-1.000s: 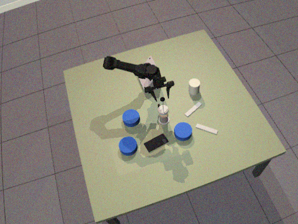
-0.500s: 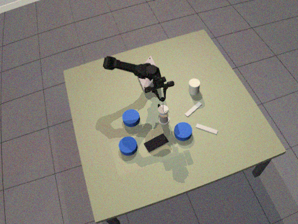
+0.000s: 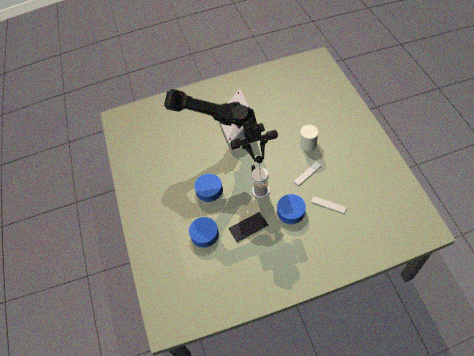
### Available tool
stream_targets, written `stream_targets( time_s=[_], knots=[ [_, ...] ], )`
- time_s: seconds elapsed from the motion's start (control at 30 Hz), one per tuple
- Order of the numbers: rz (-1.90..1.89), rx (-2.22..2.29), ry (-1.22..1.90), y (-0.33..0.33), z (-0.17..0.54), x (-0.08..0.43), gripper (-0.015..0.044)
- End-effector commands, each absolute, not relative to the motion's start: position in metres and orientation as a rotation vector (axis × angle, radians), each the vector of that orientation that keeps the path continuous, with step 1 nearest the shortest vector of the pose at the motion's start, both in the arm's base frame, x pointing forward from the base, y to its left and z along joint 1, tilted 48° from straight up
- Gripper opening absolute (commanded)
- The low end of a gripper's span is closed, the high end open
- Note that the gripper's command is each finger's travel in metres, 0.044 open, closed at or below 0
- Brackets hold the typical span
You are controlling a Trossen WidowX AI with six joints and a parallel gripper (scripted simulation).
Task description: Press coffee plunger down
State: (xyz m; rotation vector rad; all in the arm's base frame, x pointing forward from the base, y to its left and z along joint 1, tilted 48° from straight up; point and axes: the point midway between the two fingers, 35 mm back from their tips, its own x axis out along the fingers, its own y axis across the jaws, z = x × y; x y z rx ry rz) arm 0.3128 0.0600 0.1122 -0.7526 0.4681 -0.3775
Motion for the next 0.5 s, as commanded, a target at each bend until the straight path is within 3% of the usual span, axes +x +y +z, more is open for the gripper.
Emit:
stream_targets(
  time_s=[0.0,0.47],
  knots=[
    [-0.378,-0.764,0.491,0.051,0.101,0.312,0.0116],
    [-0.377,-0.762,0.494,0.036,0.083,0.315,0.0116]
  ],
)
